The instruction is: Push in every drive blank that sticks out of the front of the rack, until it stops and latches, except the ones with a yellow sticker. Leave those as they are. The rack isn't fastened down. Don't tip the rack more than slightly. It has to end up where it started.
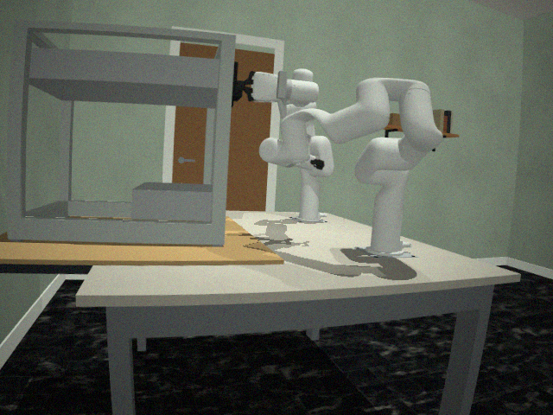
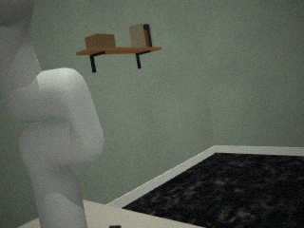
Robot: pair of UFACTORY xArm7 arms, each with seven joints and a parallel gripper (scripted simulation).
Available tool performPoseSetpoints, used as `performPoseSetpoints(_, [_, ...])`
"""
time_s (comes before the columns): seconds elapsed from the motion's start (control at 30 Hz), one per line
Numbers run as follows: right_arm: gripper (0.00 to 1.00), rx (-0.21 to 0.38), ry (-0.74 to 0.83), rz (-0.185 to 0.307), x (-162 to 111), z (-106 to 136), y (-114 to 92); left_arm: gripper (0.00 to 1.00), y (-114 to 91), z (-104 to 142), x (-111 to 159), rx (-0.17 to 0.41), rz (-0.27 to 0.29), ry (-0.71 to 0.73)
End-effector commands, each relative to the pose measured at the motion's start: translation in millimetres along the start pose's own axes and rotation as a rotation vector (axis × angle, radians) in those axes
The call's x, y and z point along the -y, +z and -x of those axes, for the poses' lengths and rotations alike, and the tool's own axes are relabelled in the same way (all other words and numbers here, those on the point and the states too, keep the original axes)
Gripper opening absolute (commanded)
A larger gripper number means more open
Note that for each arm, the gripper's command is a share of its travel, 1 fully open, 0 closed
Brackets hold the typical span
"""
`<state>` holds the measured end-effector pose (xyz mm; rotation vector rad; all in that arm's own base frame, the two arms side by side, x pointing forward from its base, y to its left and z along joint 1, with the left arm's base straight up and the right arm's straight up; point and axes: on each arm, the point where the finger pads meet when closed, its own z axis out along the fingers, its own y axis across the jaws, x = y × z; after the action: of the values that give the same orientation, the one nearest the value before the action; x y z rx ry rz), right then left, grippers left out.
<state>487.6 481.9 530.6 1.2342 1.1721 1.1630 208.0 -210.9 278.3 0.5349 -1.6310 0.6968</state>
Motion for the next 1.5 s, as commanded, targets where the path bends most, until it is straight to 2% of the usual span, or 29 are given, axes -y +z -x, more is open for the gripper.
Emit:
performPoseSetpoints(0.0, [0.00, 0.000, 0.005, 0.003, -3.2, 0.5, 0.4, 1.00, -0.1, -0.6, 0.3, 0.002, 0.000, 0.002])
performPoseSetpoints(1.17, [0.00, 0.000, 0.005, 0.003, -3.2, 0.5, 4.4, 1.00, -0.1, -0.6, 0.3, 0.002, 0.000, 0.002])
performPoseSetpoints(1.33, [0.00, 0.000, 0.005, 0.003, -3.2, 0.5, -2.6, 1.00, -0.1, -0.6, 0.3, 0.002, 0.000, 0.002])
performPoseSetpoints(1.47, [0.00, 0.000, 0.005, 0.003, -3.2, 0.5, -17.8, 1.00, -0.1, -0.6, 0.3, 0.002, 0.000, 0.002])
